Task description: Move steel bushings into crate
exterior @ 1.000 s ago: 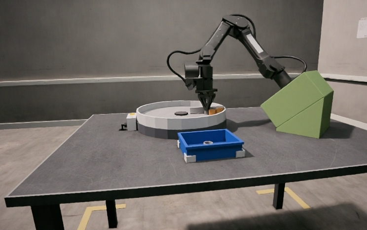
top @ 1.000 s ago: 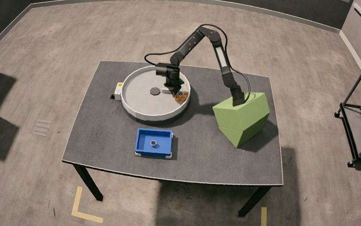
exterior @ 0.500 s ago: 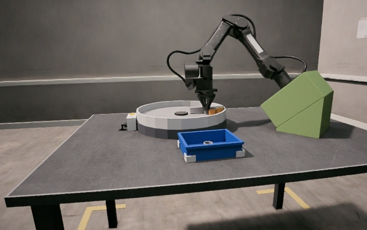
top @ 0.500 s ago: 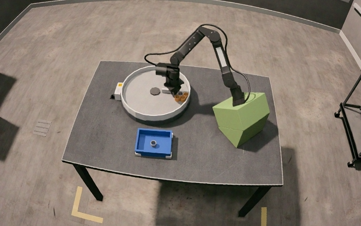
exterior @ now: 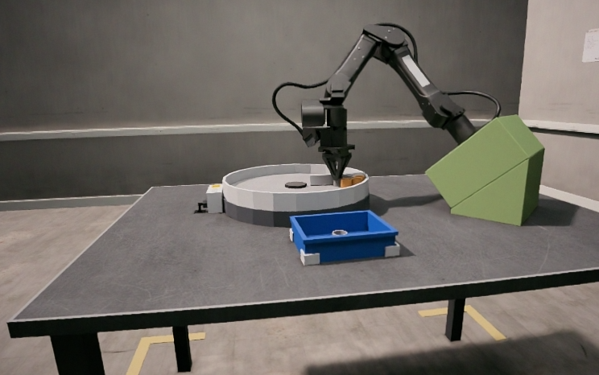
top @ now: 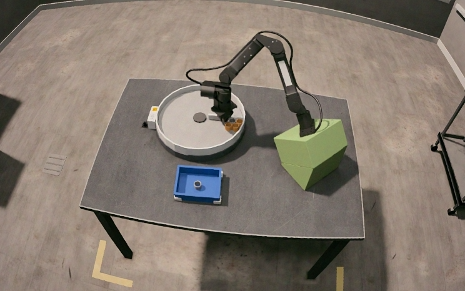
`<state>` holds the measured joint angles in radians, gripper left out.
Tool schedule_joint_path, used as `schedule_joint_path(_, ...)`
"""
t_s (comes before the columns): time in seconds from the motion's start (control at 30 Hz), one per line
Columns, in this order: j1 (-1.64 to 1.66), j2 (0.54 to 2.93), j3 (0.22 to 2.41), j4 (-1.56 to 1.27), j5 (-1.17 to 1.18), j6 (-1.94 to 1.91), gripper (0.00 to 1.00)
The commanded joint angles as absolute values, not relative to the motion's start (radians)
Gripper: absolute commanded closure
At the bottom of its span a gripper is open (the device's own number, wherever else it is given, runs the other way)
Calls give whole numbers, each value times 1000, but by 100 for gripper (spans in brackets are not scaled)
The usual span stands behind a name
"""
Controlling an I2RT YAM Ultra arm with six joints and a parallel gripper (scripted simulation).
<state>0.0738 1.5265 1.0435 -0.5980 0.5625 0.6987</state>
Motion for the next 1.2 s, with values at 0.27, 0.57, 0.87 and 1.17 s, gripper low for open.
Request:
schedule_joint_path(0.27,73,1529,1045,-608,568,694,100)
schedule_joint_path(0.57,73,1529,1045,-608,568,694,100)
schedule_joint_path(0.87,73,1529,1045,-608,568,694,100)
schedule_joint_path(1.17,73,1529,1045,-608,568,694,100)
